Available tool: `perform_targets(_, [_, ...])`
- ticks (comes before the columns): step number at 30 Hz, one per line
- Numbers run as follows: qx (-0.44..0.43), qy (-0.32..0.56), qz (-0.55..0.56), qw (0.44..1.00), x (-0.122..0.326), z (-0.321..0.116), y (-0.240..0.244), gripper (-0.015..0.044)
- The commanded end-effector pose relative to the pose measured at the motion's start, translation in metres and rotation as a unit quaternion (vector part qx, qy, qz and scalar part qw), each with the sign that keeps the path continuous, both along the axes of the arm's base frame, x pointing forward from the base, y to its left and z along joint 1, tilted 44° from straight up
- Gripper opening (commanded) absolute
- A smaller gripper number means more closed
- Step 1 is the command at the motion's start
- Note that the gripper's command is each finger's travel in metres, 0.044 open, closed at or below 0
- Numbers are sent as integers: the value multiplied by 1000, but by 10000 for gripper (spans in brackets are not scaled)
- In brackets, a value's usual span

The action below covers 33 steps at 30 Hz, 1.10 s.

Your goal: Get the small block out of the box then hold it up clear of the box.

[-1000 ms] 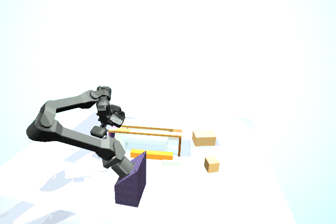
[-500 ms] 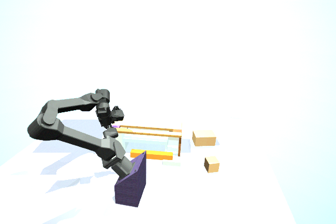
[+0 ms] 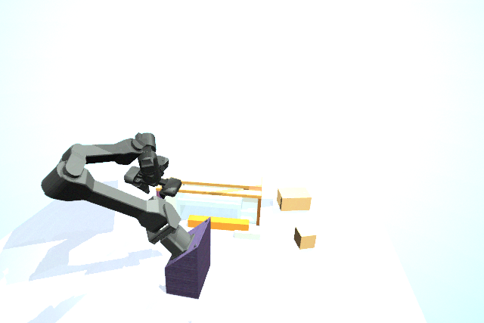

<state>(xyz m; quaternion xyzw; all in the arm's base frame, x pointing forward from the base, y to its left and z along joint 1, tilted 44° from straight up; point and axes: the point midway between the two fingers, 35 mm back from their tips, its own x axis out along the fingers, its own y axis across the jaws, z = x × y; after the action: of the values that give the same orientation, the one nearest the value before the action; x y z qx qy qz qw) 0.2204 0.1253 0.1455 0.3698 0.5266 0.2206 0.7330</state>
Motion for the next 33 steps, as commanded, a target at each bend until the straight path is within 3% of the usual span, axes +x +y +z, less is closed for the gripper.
perform_targets(1, [-160,-301,279,898,-8,-22,13,285])
perform_targets(14, [-253,-492,444,705,-9,-29,18,285])
perform_targets(33, [-350,-661,600,283,-8,-37,25,285])
